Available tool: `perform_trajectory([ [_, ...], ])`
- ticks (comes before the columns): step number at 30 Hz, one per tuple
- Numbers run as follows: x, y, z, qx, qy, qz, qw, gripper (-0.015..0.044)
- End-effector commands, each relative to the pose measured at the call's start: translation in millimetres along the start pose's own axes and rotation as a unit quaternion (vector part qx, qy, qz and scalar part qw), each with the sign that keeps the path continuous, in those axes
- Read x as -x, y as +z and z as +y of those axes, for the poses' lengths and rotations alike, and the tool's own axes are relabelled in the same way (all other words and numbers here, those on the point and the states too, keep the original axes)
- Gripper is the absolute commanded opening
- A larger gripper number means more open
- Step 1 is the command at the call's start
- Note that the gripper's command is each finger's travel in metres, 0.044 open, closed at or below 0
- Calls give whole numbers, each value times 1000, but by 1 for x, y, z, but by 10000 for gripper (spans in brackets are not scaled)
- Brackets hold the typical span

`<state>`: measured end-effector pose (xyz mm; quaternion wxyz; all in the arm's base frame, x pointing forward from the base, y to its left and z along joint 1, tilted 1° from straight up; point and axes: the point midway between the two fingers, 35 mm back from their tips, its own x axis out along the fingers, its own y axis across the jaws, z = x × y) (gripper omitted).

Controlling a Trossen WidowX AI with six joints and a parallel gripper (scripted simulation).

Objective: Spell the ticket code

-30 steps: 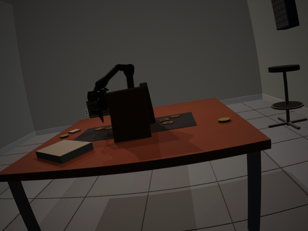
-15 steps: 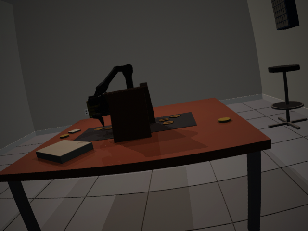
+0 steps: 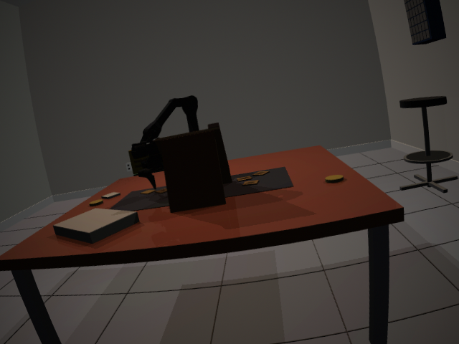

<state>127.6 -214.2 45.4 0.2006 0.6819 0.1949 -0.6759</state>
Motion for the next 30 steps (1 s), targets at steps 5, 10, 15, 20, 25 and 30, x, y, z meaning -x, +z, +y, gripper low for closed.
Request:
perform_trajectory([
  [5,-8,1,0,-2,-1,-3,1000,340],
  [10,-16,1,0,-2,-1,-3,1000,340],
  [15,-20,1,-1,-2,-1,-3,1000,340],
  [20,-20,1,-1,-2,-1,-3,1000,340],
  [25,-20,1,-1,-2,-1,-3,1000,340],
  [30,-20,1,-1,-2,-1,-3,1000,340],
])
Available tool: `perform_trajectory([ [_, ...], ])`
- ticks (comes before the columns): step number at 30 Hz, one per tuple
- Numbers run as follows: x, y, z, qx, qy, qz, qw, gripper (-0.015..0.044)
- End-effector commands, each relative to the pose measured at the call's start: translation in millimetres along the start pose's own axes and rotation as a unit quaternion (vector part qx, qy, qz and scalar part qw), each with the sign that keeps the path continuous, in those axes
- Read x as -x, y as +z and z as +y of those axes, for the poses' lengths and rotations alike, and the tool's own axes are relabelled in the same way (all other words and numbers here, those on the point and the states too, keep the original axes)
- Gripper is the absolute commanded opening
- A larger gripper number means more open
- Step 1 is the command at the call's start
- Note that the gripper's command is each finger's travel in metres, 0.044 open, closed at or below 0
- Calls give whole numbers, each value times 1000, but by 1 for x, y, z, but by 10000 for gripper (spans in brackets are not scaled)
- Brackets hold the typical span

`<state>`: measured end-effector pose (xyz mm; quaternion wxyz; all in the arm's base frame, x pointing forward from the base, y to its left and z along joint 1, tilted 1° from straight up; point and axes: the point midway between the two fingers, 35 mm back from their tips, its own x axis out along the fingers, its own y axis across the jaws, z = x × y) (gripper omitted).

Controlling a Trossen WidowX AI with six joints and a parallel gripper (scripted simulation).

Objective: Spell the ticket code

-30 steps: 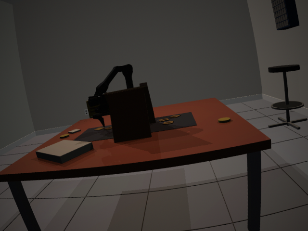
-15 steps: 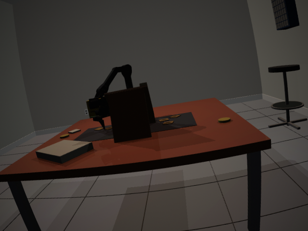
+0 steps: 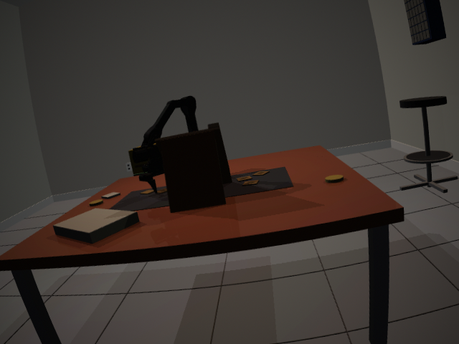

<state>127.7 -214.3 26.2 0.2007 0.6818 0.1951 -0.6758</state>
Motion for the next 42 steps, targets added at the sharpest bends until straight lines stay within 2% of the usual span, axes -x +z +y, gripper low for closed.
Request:
perform_trajectory([
  [1,-1,1,-1,-3,-1,-3,1000,340],
  [24,-1,1,-1,-3,-1,-3,1000,340],
  [25,-1,1,-1,-3,-1,-3,1000,314],
  [37,-1,1,0,-3,-1,-3,1000,234],
  [42,3,0,0,-3,-1,-3,1000,103],
])
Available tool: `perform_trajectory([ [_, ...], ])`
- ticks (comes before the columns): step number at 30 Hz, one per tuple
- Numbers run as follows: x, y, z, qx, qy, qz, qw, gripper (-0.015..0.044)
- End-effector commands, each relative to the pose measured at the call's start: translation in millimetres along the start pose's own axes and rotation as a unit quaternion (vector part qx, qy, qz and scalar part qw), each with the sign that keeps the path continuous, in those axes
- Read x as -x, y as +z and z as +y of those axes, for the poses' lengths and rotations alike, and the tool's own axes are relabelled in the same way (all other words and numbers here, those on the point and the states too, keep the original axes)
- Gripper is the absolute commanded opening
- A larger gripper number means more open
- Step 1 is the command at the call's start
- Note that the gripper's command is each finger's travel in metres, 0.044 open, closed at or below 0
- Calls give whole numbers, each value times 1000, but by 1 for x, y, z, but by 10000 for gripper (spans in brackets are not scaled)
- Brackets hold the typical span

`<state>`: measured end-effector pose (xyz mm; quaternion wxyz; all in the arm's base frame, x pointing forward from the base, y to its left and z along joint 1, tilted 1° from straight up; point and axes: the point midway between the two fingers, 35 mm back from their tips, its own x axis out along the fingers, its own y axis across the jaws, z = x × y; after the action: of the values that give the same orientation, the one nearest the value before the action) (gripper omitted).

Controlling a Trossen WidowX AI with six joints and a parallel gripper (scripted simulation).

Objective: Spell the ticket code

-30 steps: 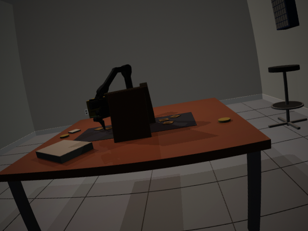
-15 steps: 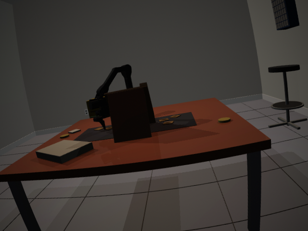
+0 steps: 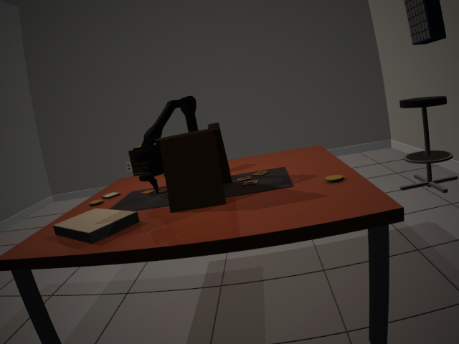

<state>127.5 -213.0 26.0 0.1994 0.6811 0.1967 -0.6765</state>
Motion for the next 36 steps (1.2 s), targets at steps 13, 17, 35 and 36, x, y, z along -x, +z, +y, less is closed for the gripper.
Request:
perform_trajectory([
  [13,7,-1,-2,-3,1,-2,1000,0],
  [17,8,-2,-3,-3,1,-2,1000,0],
  [35,13,-3,-6,-3,1,-2,1000,0],
  [36,14,-4,-6,-3,1,-2,1000,0],
])
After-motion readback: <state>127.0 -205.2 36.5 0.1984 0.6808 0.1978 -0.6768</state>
